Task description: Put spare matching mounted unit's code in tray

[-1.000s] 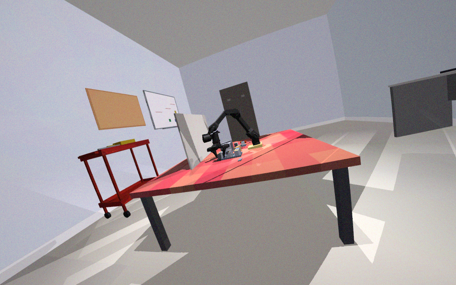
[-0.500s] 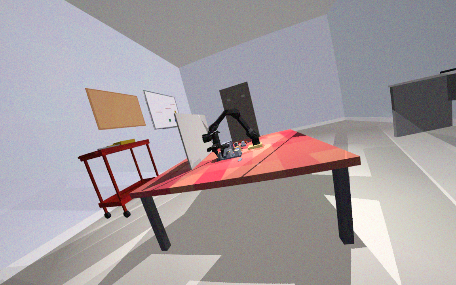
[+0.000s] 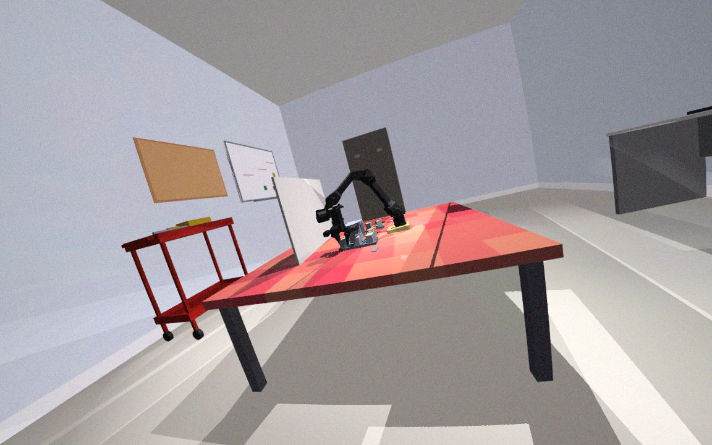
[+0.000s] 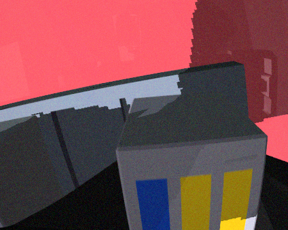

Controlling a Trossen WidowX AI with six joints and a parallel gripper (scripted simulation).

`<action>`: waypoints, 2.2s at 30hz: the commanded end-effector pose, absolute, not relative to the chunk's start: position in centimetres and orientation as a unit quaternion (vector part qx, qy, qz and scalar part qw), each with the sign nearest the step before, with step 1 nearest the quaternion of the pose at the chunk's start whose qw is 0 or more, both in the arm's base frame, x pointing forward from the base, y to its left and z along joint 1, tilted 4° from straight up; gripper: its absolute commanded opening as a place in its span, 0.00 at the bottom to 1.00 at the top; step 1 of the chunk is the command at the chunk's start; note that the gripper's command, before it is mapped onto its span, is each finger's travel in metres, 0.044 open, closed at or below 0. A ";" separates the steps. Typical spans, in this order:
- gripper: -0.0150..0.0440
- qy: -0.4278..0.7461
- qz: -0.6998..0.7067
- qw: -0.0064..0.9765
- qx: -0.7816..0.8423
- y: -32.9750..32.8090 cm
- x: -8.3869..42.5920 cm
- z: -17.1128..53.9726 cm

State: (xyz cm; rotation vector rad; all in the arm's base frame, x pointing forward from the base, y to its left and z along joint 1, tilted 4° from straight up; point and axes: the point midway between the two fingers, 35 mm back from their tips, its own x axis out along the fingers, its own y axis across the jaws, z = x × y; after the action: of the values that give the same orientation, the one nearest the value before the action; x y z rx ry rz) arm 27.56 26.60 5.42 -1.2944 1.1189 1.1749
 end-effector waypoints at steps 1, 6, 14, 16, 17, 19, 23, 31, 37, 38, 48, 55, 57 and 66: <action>0.25 0.464 0.488 0.508 -0.537 26.7 27.5 6.9; 0.25 0.464 0.488 0.508 -0.538 26.8 27.3 9.9; 0.25 0.464 0.488 0.507 -0.539 26.6 26.8 13.2; 0.25 0.464 0.488 0.507 -0.539 26.6 26.8 13.2; 0.25 0.464 0.488 0.507 -0.539 26.6 26.8 13.2; 0.25 0.464 0.488 0.507 -0.539 26.6 26.8 13.2; 0.25 0.464 0.488 0.507 -0.539 26.6 26.8 13.2; 0.25 0.464 0.489 0.505 -0.539 26.6 26.8 14.7; 0.25 0.463 0.489 0.506 -0.539 26.7 26.8 17.0; 0.25 0.463 0.489 0.506 -0.539 26.7 26.7 17.4; 0.25 0.464 0.488 0.507 -0.539 26.4 26.4 20.5; 0.25 0.466 0.483 0.512 -0.536 25.0 27.7 20.7; 0.25 0.468 0.480 0.515 -0.534 24.0 28.5 20.7; 0.25 0.477 0.465 0.528 -0.527 19.2 31.7 21.1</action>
State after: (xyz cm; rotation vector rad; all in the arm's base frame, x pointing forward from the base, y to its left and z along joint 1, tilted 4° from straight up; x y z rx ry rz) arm 30.93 20.68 20.74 -1.2643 1.1453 1.1243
